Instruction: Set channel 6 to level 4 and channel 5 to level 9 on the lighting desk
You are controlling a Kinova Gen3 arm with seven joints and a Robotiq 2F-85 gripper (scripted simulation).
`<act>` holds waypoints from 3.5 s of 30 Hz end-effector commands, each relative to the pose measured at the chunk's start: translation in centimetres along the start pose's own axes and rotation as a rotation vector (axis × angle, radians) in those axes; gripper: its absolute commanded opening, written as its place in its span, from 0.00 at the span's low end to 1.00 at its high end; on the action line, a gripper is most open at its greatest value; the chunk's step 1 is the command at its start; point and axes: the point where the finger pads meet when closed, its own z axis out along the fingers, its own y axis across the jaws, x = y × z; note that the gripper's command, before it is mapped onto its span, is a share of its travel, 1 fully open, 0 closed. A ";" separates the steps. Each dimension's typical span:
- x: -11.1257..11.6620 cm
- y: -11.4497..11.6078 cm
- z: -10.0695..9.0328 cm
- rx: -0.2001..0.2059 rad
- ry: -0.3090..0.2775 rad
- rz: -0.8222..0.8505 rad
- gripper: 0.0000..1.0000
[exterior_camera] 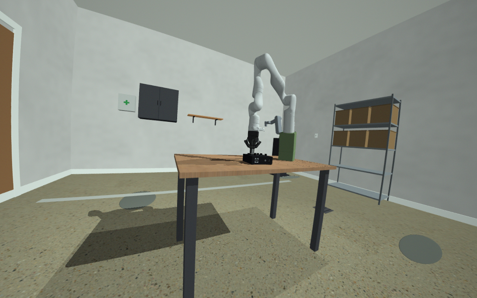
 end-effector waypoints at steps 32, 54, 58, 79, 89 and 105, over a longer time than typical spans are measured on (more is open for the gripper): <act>-0.3 0.1 -0.1 -0.002 -0.002 0.003 0.00; -0.5 0.1 -0.1 -0.002 -0.002 0.003 0.00; -0.5 0.1 -0.1 -0.002 -0.002 0.003 0.00; 0.0 0.1 -0.1 -0.002 -0.002 0.003 0.00; 0.1 0.1 -0.2 -0.002 -0.002 0.003 0.00; 0.1 0.1 -3.7 -0.002 -0.002 0.003 0.00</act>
